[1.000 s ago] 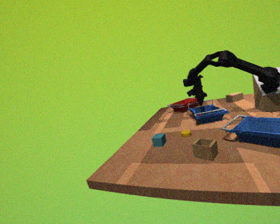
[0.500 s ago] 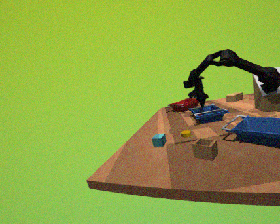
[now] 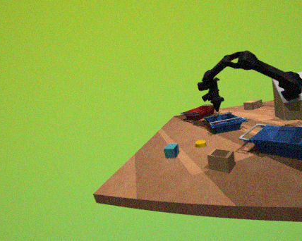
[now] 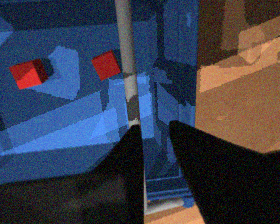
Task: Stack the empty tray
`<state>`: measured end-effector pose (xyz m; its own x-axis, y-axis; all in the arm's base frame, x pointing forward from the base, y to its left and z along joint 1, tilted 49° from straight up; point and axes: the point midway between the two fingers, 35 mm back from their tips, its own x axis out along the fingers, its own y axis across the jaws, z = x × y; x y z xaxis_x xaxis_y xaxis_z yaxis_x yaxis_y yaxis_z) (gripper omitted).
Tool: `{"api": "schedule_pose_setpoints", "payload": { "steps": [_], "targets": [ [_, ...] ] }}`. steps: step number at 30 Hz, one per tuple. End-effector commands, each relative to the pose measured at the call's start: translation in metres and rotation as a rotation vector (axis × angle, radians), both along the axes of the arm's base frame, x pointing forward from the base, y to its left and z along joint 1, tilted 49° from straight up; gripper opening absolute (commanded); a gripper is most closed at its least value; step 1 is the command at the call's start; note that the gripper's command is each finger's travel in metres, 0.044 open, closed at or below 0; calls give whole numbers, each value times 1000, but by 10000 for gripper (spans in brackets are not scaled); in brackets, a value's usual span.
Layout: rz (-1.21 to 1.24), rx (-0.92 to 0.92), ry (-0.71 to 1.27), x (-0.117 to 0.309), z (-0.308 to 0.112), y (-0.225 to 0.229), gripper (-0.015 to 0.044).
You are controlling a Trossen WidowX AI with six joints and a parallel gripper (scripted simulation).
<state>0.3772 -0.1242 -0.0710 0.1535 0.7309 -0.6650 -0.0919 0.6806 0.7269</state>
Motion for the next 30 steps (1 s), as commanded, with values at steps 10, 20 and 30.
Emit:
{"api": "schedule_pose_setpoints", "payload": {
  "steps": [10, 20, 30],
  "targets": [
    [-3, 0, 0, 0, 0, 0, 83],
    [-3, 0, 0, 0, 0, 0, 0],
    [0, 0, 0, 0, 0, 0, 0]
  ]
}}
